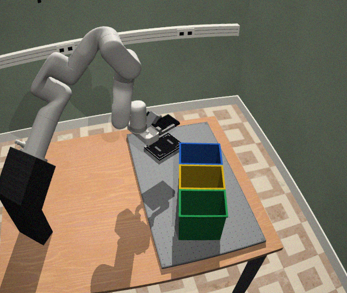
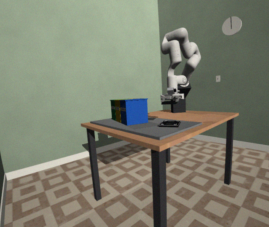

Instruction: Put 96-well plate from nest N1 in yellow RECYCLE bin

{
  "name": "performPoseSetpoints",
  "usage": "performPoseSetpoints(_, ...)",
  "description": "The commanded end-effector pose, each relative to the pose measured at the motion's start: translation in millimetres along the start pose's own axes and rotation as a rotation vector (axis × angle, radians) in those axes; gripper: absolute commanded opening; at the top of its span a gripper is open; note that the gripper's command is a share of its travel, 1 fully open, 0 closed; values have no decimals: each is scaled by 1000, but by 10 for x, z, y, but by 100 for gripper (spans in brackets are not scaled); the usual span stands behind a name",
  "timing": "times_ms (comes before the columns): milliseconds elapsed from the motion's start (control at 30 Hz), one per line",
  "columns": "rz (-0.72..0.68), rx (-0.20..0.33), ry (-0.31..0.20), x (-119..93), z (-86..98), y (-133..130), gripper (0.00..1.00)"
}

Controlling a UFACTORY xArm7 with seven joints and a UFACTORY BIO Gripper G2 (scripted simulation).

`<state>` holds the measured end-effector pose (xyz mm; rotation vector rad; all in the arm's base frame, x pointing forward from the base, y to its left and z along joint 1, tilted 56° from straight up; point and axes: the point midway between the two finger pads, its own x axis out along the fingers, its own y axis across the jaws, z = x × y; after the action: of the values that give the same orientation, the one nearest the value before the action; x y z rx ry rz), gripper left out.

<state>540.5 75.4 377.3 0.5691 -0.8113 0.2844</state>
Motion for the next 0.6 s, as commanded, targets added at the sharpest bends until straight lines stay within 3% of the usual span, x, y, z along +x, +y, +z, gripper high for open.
performPoseSetpoints(0, -1, -1, 0, 5, 103, -7, 0)
performPoseSetpoints(567, -1, -1, 0, 6, 354, -7, 0)
